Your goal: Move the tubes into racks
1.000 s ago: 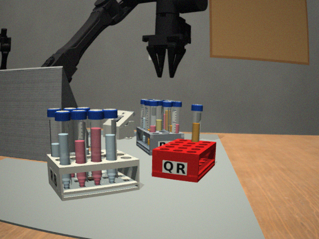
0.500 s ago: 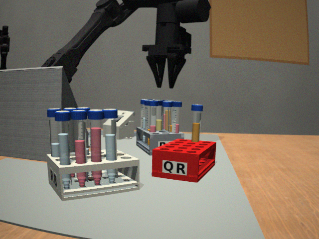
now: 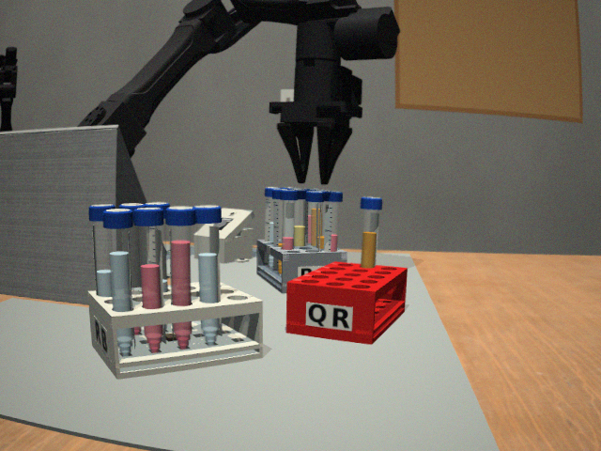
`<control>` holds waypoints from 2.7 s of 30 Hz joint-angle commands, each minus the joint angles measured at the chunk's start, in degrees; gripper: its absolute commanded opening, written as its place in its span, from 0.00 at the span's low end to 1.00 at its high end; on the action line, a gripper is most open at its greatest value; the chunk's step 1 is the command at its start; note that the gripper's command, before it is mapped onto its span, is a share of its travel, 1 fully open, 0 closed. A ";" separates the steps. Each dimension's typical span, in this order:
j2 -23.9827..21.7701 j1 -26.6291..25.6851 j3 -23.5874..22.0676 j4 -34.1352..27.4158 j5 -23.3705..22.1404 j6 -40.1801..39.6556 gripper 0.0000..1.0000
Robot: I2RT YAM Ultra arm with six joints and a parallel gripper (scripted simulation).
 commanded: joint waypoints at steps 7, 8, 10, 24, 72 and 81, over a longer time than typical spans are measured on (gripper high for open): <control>-1.46 -0.33 -1.65 2.62 -1.43 1.65 0.30; -1.52 -0.16 -1.77 2.73 -1.44 1.70 0.30; -1.58 0.02 -1.89 2.83 -1.45 1.76 0.30; -2.06 0.63 -3.13 4.08 -1.63 2.51 0.30; -2.33 1.51 -4.09 6.32 -2.00 3.96 0.00; -2.33 1.51 -4.09 6.32 -2.00 3.96 0.00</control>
